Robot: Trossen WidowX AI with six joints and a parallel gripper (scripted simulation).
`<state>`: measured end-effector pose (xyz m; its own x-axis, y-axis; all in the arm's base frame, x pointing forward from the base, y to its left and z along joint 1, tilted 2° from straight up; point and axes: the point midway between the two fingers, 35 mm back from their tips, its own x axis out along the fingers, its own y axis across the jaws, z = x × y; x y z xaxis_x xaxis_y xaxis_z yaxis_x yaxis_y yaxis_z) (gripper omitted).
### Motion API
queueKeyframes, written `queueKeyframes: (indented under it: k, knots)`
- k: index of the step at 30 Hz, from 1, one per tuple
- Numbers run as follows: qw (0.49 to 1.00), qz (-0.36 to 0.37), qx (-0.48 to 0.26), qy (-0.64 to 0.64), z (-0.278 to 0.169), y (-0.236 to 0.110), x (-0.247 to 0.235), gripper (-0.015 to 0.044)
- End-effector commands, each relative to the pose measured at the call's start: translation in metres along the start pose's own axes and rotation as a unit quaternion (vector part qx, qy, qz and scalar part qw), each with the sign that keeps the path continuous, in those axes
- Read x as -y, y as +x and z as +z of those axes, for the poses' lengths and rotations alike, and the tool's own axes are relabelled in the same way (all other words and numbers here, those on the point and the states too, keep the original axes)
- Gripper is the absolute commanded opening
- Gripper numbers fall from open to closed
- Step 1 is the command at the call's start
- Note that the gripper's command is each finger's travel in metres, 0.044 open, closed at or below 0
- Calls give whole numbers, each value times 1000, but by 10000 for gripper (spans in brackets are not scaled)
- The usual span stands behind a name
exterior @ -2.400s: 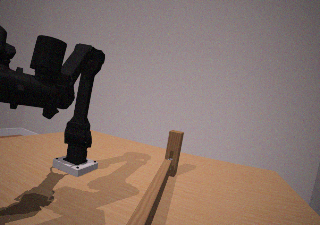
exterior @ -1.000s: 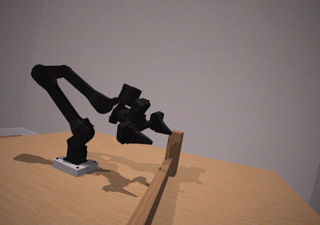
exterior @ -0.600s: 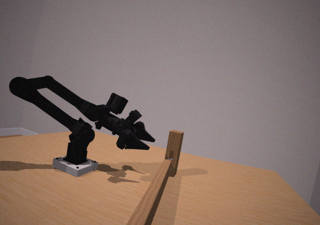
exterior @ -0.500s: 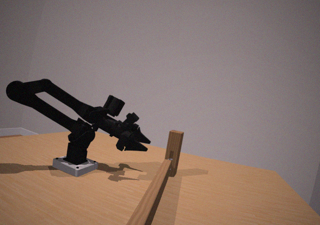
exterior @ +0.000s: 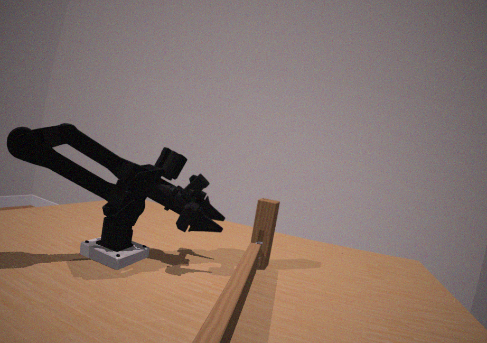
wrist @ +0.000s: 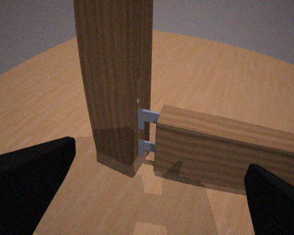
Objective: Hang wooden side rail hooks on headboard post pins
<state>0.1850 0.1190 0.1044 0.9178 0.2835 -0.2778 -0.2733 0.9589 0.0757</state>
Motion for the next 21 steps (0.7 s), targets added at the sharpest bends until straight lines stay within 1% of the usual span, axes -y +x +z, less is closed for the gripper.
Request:
queueKeyframes:
  k: [1,8,14,21]
  knots:
    - [1000,1,-2,-5,-2,0,0,440]
    - [1000,3,-10,-16,-1,2,0,440]
    - [992,36,-82,-93,5,14,2,440]
    - [973,96,-150,-147,15,26,9,440]
